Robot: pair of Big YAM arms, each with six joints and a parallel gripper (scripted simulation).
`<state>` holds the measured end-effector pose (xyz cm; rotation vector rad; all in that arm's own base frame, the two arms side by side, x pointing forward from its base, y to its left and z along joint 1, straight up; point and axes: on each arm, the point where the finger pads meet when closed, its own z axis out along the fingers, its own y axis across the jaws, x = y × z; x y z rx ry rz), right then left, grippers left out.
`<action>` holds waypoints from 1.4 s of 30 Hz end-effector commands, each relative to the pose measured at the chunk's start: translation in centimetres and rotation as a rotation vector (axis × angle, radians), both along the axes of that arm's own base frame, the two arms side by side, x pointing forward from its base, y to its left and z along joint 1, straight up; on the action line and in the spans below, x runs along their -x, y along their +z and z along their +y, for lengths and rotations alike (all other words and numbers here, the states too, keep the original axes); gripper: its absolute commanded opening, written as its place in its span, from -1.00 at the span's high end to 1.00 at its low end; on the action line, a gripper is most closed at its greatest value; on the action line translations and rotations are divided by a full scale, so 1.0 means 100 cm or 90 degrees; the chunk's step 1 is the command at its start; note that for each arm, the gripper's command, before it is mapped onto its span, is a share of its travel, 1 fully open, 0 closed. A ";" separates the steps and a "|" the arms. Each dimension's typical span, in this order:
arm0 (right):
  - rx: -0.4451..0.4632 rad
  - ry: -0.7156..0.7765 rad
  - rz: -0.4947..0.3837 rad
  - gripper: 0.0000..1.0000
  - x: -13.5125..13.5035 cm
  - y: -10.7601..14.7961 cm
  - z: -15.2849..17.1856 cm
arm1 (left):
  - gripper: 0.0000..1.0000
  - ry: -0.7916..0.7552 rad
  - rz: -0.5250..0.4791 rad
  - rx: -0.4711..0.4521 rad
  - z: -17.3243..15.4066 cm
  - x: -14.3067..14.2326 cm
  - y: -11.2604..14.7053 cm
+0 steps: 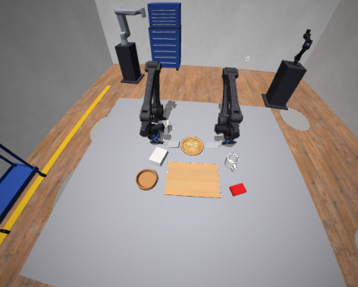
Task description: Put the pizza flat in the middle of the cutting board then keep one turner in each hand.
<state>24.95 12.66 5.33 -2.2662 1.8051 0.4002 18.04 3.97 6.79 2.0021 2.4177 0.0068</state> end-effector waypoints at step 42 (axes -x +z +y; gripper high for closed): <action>-0.003 -0.005 -0.005 0.87 -0.005 -0.029 0.015 | 0.87 0.013 -0.033 -0.005 0.005 -0.020 -0.012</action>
